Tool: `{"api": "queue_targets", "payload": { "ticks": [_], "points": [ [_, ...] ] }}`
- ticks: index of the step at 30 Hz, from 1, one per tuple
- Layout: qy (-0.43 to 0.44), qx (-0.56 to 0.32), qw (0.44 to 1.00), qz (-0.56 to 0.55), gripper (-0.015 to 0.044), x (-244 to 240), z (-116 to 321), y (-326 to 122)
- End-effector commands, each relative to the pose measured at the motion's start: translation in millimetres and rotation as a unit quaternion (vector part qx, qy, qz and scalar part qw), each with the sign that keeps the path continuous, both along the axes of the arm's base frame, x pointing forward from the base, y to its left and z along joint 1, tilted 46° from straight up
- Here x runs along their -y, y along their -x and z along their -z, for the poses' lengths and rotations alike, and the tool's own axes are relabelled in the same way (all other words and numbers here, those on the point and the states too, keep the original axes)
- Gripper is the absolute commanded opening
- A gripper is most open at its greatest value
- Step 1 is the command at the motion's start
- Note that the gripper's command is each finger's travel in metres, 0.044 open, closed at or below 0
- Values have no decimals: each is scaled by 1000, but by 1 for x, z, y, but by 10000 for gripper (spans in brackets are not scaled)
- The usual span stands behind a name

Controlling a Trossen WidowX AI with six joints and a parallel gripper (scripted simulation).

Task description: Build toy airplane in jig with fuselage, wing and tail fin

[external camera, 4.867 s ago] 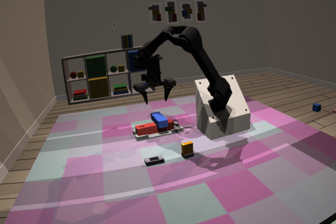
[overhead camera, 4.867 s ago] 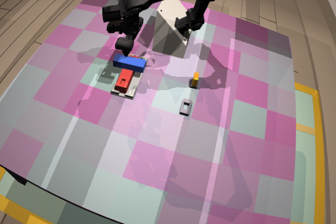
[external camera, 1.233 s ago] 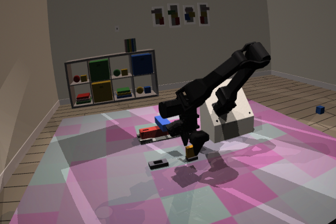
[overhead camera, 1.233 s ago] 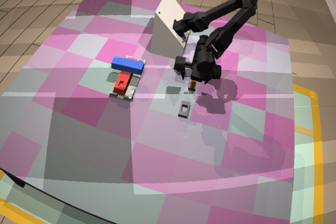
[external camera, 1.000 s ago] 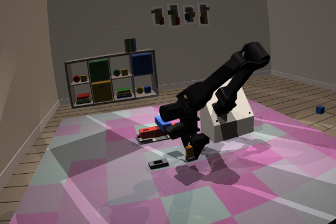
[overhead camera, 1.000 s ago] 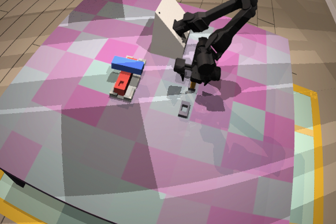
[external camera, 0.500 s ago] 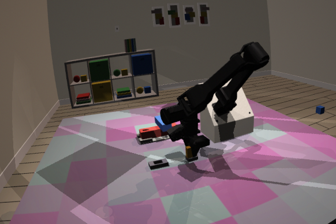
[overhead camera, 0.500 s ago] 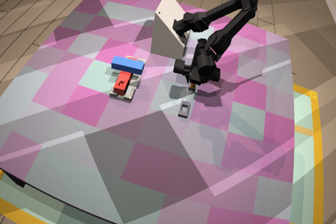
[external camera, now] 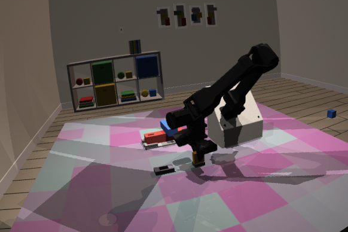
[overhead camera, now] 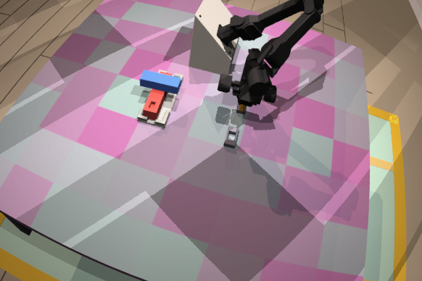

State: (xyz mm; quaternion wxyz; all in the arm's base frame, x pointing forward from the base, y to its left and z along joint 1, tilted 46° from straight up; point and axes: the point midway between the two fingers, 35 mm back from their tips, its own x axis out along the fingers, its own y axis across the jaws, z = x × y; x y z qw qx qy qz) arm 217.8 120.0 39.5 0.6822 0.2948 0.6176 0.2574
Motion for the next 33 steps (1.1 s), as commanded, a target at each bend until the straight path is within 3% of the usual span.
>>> {"api": "queue_targets", "payload": {
  "ticks": [1, 33],
  "points": [
    [9, 1, 1000, -8, 0, 1, -1, 0],
    [17, -3, 1000, -4, 0, 72, -60, 2]
  ]
}}
